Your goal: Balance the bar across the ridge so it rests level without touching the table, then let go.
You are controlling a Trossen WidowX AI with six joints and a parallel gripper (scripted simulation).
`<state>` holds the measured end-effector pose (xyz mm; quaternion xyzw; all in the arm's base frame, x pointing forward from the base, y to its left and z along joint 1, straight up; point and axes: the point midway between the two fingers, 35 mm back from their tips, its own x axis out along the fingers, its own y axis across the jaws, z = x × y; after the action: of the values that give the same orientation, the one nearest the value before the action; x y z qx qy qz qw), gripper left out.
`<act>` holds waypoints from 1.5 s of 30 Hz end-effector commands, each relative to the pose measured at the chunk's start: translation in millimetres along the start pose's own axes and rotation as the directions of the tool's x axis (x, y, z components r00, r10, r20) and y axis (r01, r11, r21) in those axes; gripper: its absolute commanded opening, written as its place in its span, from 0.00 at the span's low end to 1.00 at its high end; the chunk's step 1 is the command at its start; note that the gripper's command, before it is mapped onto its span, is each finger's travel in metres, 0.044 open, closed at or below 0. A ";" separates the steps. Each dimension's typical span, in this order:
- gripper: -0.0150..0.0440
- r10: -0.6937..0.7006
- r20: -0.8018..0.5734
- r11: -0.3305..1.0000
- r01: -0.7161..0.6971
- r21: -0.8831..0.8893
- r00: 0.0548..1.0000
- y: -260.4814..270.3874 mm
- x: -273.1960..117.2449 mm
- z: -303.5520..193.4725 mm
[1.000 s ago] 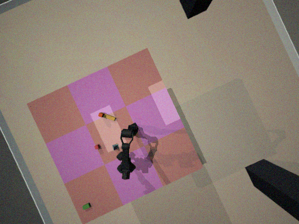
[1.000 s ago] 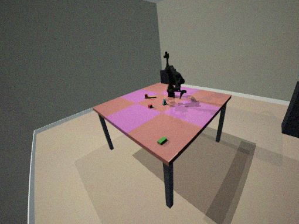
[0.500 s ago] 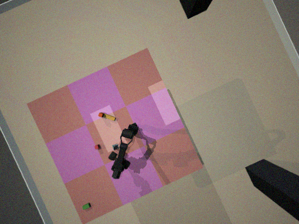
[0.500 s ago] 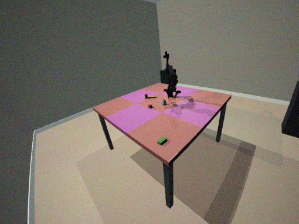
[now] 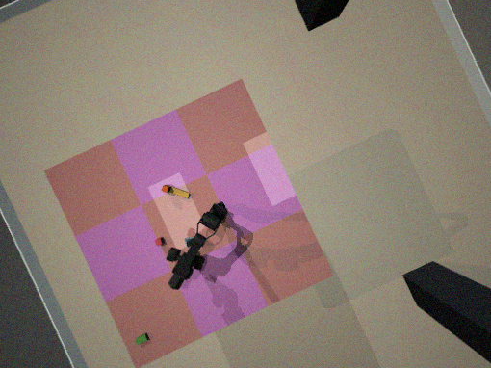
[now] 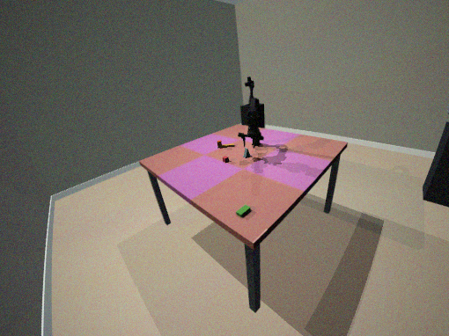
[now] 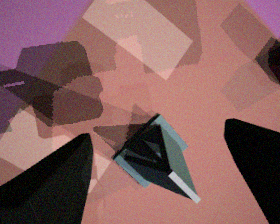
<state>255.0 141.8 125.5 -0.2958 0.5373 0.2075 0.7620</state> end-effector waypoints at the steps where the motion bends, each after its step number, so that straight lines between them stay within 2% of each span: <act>1: 0.79 -0.002 -0.015 0.998 0.002 -0.058 1.000 -13.1 -0.1 -2.4; 26: 0.79 0.004 -0.151 0.908 -0.067 -0.413 0.989 -100.5 1.0 -52.1; 45: 0.79 0.046 -0.226 0.730 -0.188 -0.657 0.973 -150.3 -5.7 -100.2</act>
<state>279.0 -28.2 138.0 -0.5268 0.5218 0.3931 0.5437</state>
